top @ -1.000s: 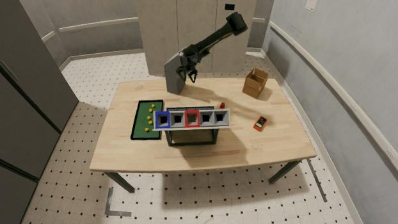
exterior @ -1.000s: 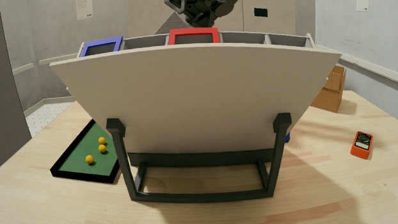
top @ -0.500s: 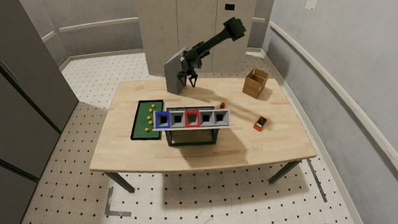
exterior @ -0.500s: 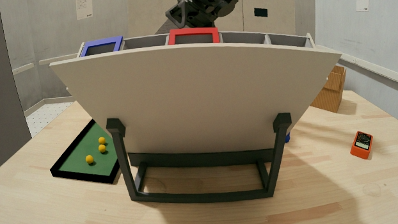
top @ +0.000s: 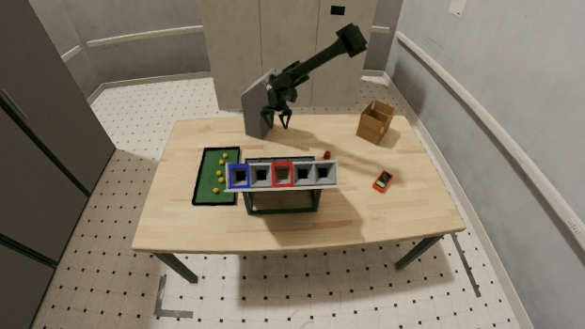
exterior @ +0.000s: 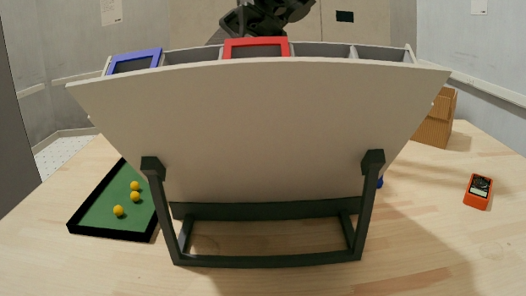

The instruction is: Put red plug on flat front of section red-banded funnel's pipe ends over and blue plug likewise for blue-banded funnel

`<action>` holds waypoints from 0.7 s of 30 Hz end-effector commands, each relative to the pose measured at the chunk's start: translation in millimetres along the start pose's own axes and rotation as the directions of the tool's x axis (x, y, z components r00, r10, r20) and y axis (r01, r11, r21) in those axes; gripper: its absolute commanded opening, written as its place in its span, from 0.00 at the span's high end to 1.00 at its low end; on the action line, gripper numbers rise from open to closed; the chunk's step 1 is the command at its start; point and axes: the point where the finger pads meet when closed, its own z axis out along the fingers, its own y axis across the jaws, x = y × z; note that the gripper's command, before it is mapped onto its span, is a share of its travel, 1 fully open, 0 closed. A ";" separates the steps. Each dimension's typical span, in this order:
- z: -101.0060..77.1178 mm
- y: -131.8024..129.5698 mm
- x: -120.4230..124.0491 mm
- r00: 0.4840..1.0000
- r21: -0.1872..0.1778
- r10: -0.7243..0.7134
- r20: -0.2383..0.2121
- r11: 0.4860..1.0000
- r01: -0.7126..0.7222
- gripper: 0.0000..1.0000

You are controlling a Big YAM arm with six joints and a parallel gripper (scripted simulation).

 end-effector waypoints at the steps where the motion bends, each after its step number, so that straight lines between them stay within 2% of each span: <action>1: 0.5 -1.6 0.0 0.970 -0.044 0.151 -0.191 0.986 -0.162 0.00; 6: 0.5 -1.6 0.0 0.921 -0.049 0.252 -0.296 0.959 -0.278 0.00; 8: 0.5 -1.6 0.0 0.921 -0.049 0.252 -0.296 0.959 -0.278 0.00; 21: -0.6 -1.4 -0.9 0.854 -0.031 0.365 -0.372 0.914 -0.404 0.00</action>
